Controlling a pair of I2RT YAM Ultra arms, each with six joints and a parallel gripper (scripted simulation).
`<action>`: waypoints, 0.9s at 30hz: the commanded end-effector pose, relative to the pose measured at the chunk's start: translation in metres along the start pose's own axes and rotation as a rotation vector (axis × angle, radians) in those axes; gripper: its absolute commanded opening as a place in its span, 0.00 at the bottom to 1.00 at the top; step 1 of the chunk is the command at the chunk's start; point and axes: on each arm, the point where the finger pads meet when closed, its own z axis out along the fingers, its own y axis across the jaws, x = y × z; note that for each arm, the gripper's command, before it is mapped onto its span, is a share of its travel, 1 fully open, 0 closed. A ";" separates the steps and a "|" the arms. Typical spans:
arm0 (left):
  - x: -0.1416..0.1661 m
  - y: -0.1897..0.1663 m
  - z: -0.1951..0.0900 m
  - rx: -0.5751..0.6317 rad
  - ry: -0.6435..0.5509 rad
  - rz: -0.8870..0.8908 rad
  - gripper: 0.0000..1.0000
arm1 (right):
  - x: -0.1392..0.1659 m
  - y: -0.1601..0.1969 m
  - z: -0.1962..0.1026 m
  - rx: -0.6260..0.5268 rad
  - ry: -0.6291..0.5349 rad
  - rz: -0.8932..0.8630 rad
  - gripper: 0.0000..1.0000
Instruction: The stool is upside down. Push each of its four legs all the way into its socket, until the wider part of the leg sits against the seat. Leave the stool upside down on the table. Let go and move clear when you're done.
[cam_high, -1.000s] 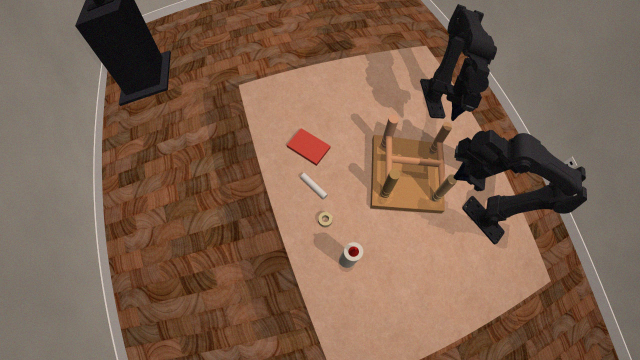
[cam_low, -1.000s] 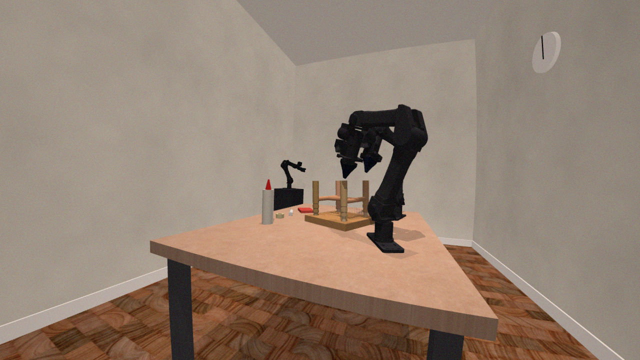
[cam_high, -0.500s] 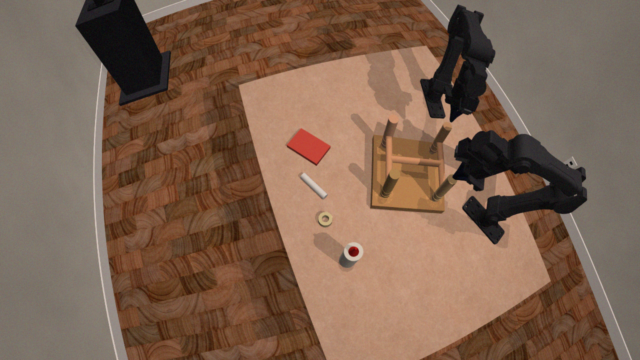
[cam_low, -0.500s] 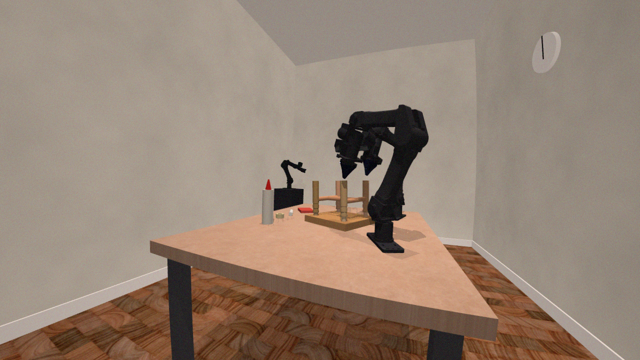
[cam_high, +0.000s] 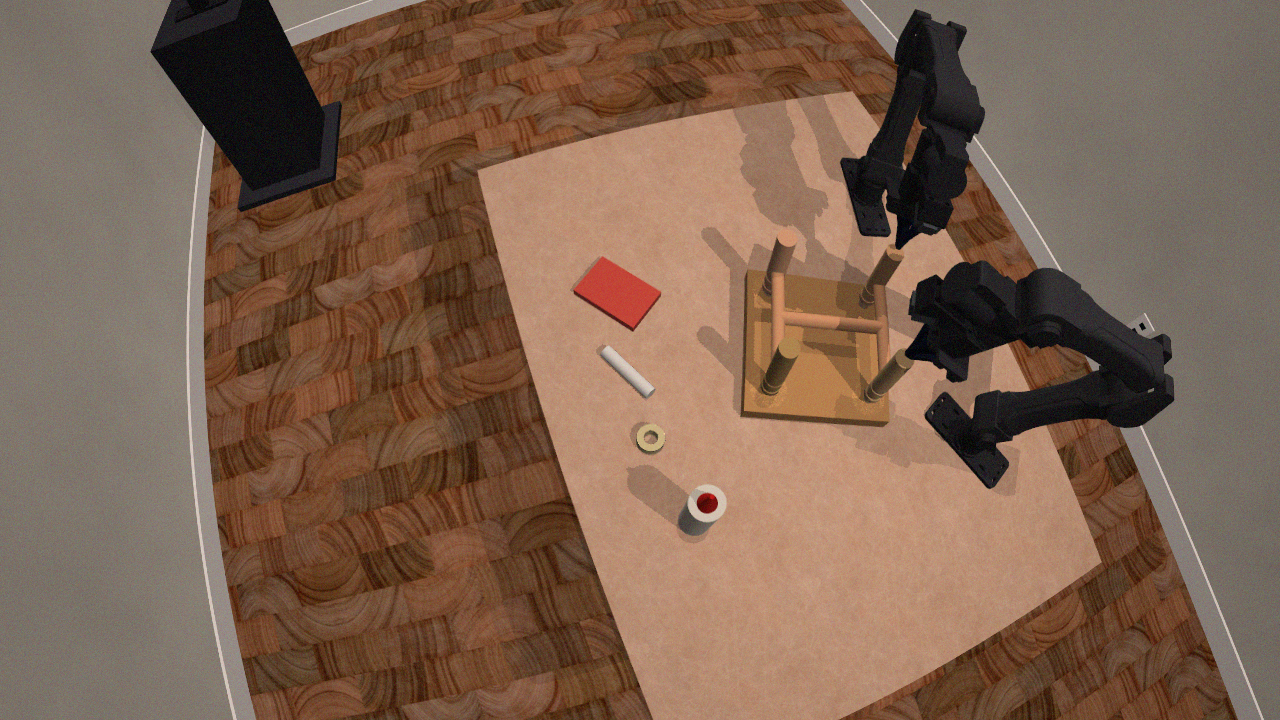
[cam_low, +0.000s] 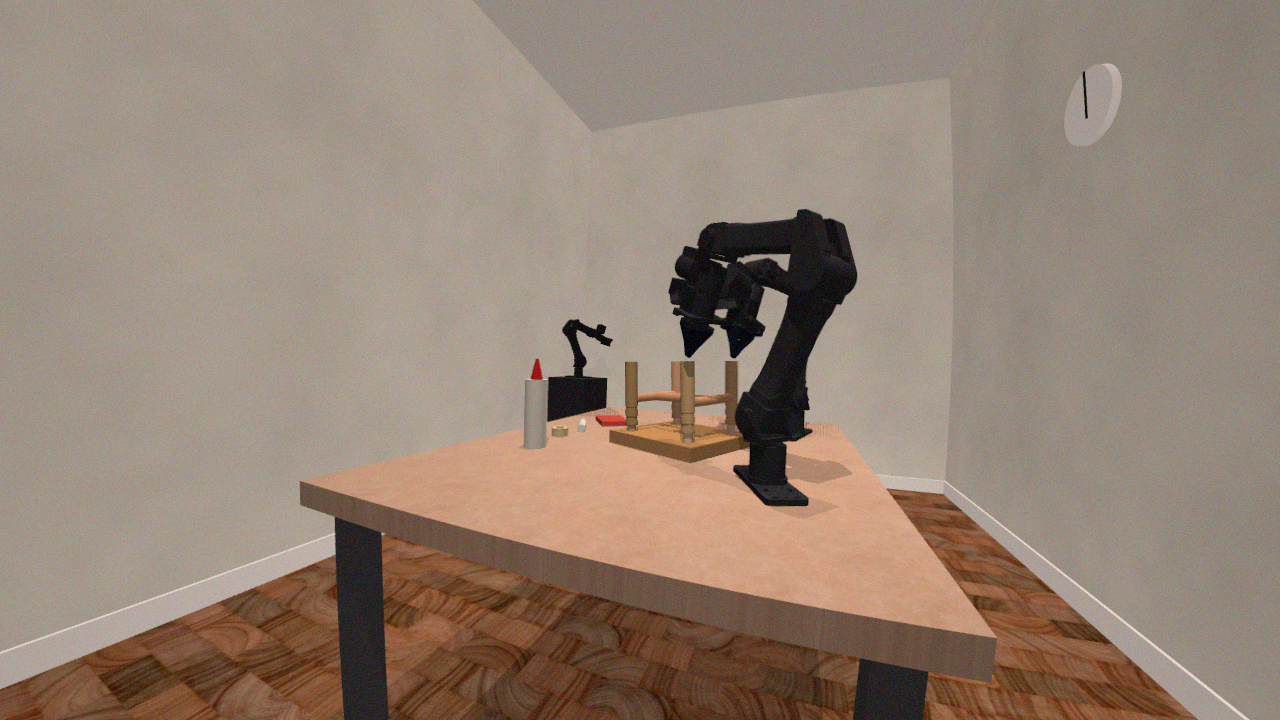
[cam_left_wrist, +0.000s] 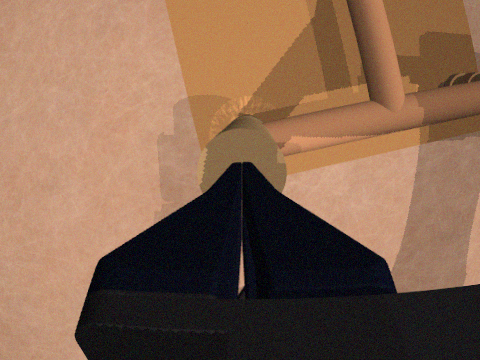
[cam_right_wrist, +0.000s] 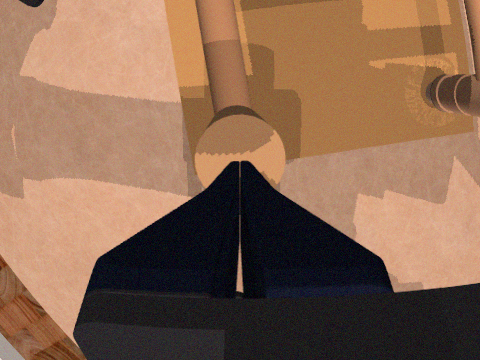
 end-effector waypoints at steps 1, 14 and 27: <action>0.001 0.003 -0.004 -0.003 -0.031 -0.007 0.00 | -0.011 -0.001 -0.009 -0.001 -0.082 0.001 0.00; 0.007 0.003 0.003 -0.002 0.004 -0.007 0.00 | 0.005 0.000 0.009 0.000 0.025 0.000 0.00; 0.002 -0.002 -0.010 0.002 -0.006 0.015 0.00 | -0.015 -0.001 -0.010 -0.002 -0.086 0.001 0.00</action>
